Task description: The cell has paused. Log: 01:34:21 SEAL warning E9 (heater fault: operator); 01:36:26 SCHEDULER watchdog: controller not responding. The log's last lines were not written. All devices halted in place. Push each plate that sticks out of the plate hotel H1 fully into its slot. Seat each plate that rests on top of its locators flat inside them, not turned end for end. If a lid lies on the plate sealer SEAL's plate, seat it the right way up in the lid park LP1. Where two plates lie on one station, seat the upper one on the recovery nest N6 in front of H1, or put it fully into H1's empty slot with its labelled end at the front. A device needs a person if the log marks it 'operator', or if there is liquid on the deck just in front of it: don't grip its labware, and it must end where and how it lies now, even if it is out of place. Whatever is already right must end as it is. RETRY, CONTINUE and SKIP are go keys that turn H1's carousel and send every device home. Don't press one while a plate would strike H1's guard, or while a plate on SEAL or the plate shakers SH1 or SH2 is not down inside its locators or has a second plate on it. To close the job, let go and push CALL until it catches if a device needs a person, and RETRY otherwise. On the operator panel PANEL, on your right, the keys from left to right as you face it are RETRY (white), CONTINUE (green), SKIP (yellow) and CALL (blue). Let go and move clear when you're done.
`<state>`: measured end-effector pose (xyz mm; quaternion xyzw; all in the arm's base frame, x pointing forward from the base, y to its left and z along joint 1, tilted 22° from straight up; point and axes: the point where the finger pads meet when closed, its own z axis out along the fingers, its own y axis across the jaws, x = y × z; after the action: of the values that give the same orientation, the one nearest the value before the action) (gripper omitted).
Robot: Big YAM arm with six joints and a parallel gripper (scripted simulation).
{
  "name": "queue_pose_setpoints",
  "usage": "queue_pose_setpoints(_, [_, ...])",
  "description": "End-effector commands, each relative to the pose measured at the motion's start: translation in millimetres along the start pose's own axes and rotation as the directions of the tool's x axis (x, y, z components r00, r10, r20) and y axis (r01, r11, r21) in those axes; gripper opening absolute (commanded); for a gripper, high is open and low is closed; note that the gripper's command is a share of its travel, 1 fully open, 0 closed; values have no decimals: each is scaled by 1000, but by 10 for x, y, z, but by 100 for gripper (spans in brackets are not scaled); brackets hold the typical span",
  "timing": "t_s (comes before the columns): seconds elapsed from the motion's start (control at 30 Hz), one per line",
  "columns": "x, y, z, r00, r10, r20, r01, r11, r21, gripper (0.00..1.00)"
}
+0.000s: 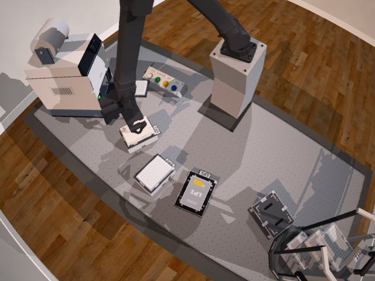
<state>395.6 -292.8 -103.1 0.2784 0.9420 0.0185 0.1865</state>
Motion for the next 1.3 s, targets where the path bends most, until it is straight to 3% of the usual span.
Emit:
queue_pose_setpoints(0.0, [-59,-4,-24,1000,0,14,0,1000,3,100])
queue_pose_setpoints(0.7, [-26,57,-34,1000,-1,19,1,1000,1,100])
queue_pose_setpoints(0.77, [-1,31,80,1000,4,6,-4,1000,1,100])
queue_pose_setpoints(1.27, [-59,43,252,1000,0,14,0,1000,0,100])
